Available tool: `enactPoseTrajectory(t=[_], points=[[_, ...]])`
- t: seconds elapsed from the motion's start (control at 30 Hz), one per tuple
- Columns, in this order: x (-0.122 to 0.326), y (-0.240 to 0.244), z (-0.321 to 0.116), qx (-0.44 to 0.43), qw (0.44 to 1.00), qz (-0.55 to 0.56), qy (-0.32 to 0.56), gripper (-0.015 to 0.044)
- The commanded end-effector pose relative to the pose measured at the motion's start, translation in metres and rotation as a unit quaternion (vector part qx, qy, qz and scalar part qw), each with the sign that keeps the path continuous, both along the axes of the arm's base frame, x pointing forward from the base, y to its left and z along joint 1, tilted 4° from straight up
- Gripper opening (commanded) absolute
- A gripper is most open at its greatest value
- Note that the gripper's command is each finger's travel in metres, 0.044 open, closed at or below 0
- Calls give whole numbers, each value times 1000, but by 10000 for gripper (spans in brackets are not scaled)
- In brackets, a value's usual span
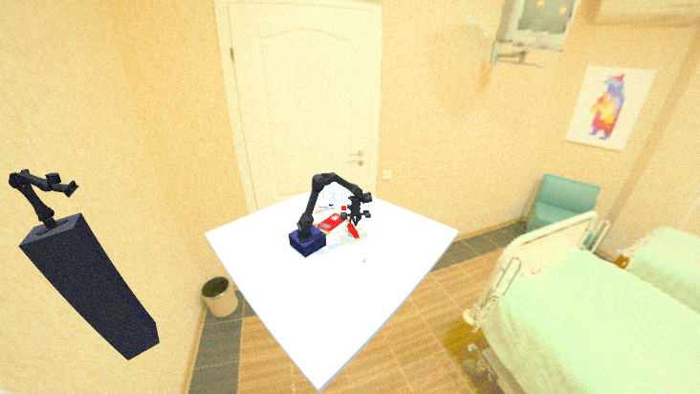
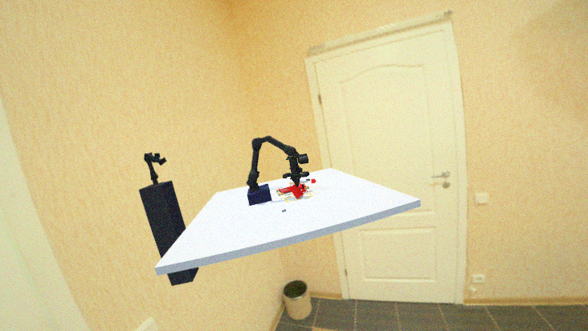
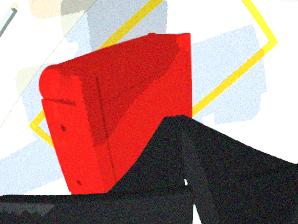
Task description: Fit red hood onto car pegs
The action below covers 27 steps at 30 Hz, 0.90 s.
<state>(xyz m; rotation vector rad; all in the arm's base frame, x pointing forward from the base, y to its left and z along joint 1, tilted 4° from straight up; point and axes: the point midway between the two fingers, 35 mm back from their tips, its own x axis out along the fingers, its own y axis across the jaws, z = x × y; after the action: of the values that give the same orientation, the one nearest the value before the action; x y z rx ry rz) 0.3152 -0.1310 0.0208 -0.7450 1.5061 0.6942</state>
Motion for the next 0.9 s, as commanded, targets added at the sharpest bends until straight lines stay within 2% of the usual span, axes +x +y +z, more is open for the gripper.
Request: enactPoseTrajectory(t=[0.0, 0.13, 0.3, 0.87], points=[[-1, 1, 3, -2, 1000, -3, -3, 0], [2, 1, 27, -2, 1000, -3, -3, 0], [3, 4, 78, -2, 1000, -3, -3, 0], [5, 3, 75, -3, 1000, 0, -8, 0]])
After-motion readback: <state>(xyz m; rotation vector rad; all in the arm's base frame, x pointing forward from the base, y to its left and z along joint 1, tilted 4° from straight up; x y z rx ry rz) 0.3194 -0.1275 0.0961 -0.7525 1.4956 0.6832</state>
